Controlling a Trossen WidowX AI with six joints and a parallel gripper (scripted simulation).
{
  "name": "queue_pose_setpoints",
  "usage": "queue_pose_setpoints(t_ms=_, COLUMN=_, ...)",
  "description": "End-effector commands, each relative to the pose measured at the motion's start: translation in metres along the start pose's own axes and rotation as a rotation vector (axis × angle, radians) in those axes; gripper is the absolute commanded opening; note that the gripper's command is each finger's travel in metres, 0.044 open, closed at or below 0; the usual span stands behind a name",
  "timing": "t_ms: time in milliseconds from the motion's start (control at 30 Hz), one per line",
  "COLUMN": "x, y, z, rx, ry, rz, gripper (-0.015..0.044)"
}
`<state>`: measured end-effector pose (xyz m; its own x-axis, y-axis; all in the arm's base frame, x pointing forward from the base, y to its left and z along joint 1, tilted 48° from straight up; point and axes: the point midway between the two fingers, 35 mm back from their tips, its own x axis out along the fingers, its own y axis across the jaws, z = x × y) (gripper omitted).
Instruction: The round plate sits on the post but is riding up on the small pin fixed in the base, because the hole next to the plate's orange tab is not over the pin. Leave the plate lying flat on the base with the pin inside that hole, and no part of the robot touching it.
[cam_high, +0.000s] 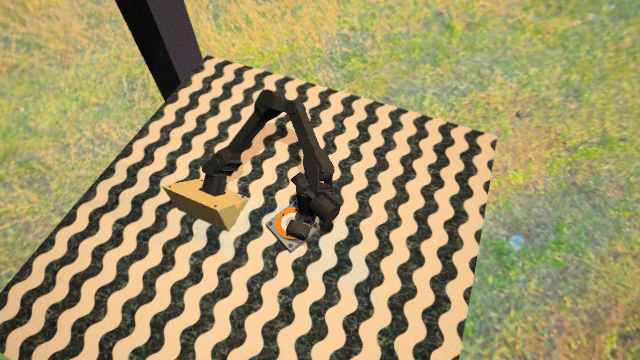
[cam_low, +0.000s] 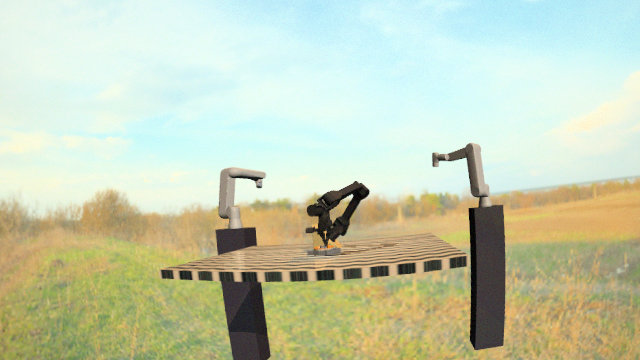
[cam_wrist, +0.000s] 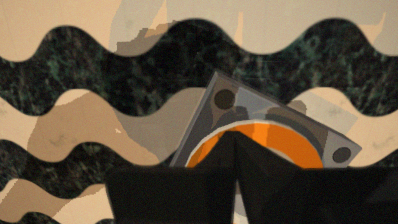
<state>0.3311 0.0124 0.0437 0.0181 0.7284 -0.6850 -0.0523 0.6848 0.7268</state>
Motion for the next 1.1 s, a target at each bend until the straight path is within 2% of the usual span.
queue_pose_setpoints(t_ms=0, x=0.003, y=0.007, z=-0.004, rx=0.004, ry=0.005, rz=0.009, gripper=0.0)
queue_pose_setpoints(t_ms=1067, x=0.004, y=0.024, z=-0.021, rx=0.005, ry=0.006, rz=0.009, gripper=0.0)
